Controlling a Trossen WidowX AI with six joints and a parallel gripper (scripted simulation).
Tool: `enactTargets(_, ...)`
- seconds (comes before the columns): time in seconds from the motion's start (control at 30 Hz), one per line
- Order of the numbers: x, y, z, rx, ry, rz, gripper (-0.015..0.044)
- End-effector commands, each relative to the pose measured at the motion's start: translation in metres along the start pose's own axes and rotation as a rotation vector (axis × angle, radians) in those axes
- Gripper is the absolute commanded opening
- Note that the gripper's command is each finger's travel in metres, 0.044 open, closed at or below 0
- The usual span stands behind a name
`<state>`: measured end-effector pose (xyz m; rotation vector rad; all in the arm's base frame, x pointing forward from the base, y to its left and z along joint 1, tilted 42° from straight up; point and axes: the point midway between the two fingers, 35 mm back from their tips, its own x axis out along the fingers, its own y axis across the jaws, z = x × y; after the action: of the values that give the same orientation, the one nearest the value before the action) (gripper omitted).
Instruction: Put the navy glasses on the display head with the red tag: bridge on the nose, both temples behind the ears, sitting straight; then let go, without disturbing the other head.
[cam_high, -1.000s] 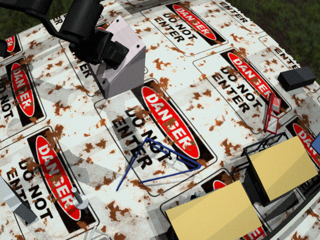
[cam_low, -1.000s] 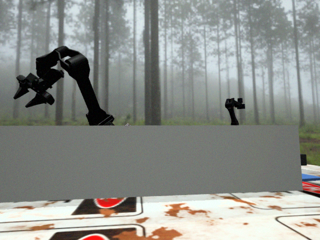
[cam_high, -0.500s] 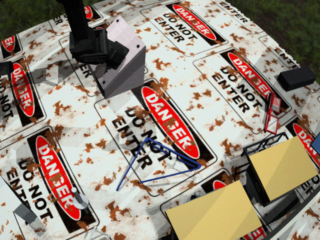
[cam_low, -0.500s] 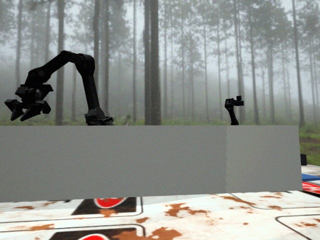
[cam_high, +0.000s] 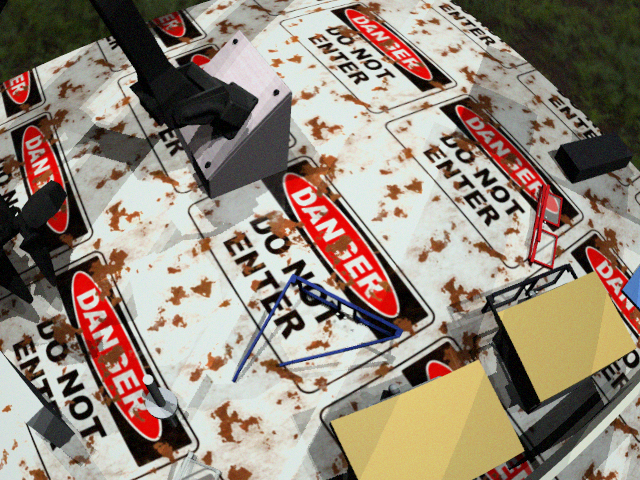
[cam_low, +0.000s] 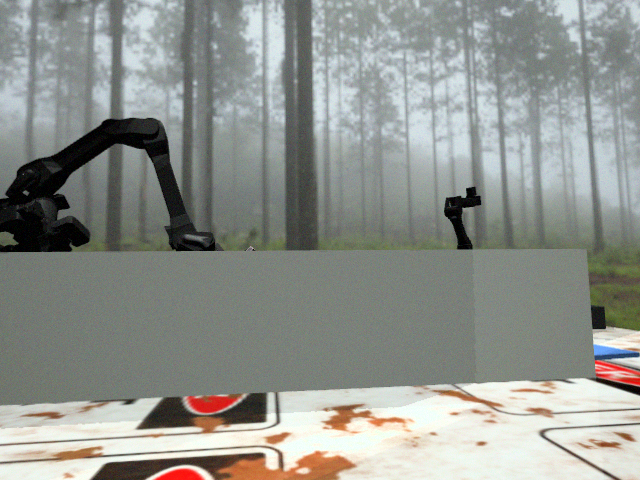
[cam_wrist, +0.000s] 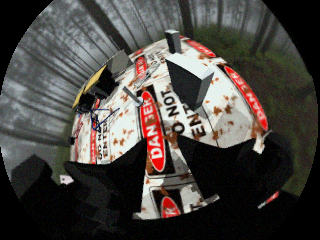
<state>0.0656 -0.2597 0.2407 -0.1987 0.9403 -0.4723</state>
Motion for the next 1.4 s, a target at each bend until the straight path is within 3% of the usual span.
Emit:
enactTargets(0.0, 0.038, 0.022, 0.005, 0.033, 0.088, 0.118, 0.02)
enactTargets(0.4, 0.118, 0.109, 0.013, 0.006, 0.446, 0.304, 0.02)
enactTargets(0.73, 0.136, 0.176, 0.053, -0.266, 0.525, 0.175, 0.02)
enactTargets(1.13, 0.164, 0.297, 0.022, -0.65, 0.696, -0.098, 0.02)
enactTargets(1.37, 0.164, 0.309, 0.018, -0.704, 0.684, -0.148, 0.02)
